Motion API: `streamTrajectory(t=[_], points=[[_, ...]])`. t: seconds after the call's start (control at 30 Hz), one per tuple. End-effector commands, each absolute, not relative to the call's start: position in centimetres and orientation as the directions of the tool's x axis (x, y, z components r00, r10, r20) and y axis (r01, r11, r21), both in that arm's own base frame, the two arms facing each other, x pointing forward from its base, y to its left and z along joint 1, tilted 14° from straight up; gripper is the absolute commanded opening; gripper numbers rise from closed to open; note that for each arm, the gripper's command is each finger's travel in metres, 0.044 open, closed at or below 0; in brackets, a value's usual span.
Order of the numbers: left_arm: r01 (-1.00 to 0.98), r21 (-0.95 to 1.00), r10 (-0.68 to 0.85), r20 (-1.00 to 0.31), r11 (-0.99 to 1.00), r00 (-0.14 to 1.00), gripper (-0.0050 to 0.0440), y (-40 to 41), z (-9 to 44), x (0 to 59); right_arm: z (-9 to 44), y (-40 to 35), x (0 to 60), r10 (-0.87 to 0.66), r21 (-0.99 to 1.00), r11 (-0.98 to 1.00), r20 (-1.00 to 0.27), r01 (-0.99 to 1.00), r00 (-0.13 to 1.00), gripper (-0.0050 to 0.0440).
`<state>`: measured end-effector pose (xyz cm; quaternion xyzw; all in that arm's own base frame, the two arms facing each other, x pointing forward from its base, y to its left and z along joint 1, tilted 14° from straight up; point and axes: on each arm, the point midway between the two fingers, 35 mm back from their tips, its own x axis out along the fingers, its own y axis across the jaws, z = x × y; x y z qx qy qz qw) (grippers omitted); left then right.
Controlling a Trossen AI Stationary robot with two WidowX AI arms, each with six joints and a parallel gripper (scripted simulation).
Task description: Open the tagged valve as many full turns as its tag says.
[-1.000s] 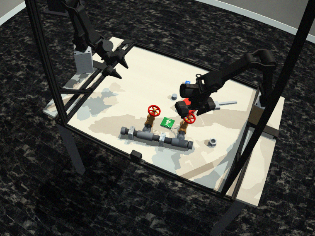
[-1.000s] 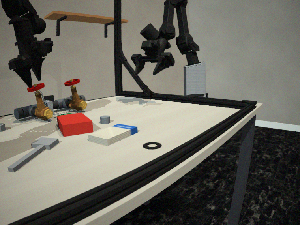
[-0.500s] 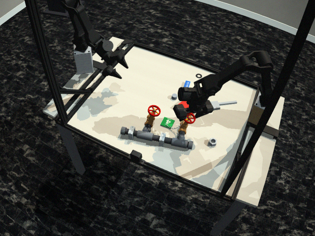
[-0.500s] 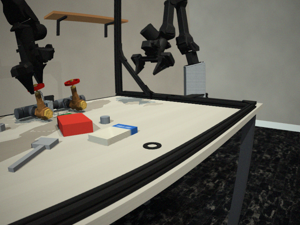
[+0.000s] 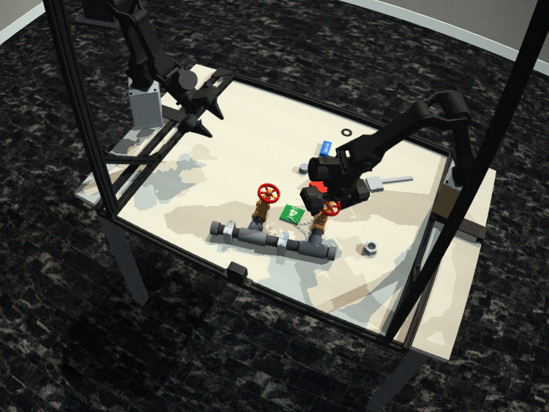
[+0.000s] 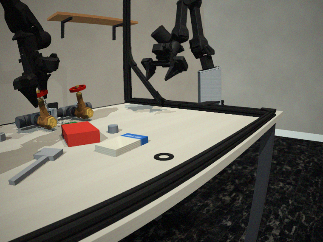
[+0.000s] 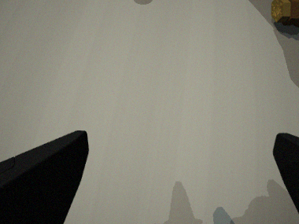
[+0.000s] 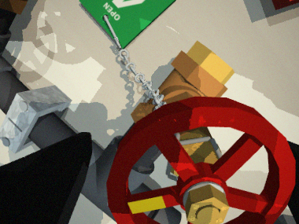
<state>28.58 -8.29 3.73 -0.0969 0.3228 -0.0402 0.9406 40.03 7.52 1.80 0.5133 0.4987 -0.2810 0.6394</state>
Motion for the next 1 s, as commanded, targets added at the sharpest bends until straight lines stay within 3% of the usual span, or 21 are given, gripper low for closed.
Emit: streamTrajectory(t=[0.0,0.9,0.97], points=[[0.013,-0.208,-0.138,-0.599,0.978,0.788,0.0400,-8.29,3.73,28.59,1.17,7.51,39.98,0.149,0.366,0.311,-0.930,0.877,0.335,0.0400],[0.013,-0.208,-0.138,-0.599,0.978,0.788,0.0400,-8.29,3.73,28.59,1.17,7.51,39.98,0.149,0.366,0.311,-0.930,0.877,0.335,0.0400],[0.013,-0.208,-0.138,-0.599,0.978,0.788,0.0400,-8.29,3.73,28.59,1.17,7.51,39.98,0.149,0.366,0.311,-0.930,0.877,0.335,0.0352]])
